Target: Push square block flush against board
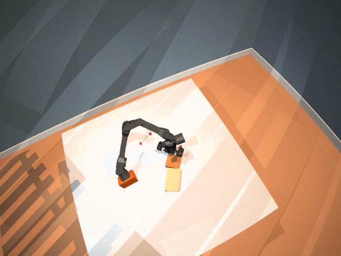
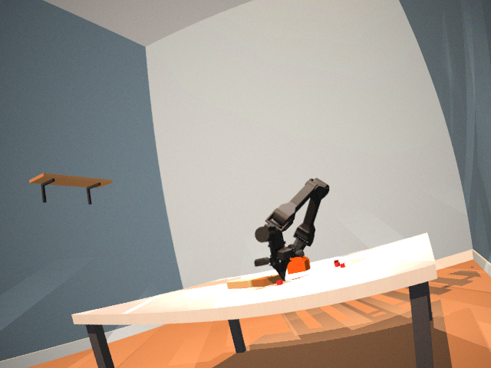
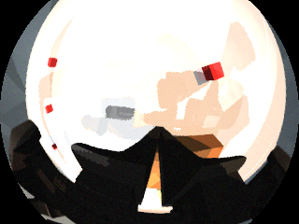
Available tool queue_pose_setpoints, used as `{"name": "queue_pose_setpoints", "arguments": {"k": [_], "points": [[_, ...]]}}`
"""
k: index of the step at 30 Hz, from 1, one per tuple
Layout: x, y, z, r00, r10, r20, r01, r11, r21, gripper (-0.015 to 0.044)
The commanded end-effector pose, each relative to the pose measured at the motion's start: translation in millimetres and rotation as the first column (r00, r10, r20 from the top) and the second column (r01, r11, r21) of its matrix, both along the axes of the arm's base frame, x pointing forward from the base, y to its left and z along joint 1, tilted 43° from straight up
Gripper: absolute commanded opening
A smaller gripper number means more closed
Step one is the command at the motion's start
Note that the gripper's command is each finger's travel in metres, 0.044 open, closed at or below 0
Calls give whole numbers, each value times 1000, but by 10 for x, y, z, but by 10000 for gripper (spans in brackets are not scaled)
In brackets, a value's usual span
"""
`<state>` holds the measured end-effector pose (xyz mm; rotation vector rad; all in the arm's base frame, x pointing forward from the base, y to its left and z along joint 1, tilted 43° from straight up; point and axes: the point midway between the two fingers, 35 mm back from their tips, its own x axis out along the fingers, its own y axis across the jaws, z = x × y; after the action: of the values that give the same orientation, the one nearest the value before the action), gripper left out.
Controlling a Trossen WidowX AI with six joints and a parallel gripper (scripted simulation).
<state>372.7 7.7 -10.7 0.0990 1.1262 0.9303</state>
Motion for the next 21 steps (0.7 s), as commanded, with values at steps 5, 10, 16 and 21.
{"name": "queue_pose_setpoints", "arguments": {"k": [5, 10, 16, 21], "points": [[-78, -35, -63, 1000, 3, -9, -3, 1000, -6, 0], [-104, -54, -84, 1000, 3, -9, -3, 1000, -7, 0], [-75, -46, -72, 1000, 3, -9, -3, 1000, -6, 0], [-8, -18, -36, 1000, 3, -9, -3, 1000, -6, 0]]}}
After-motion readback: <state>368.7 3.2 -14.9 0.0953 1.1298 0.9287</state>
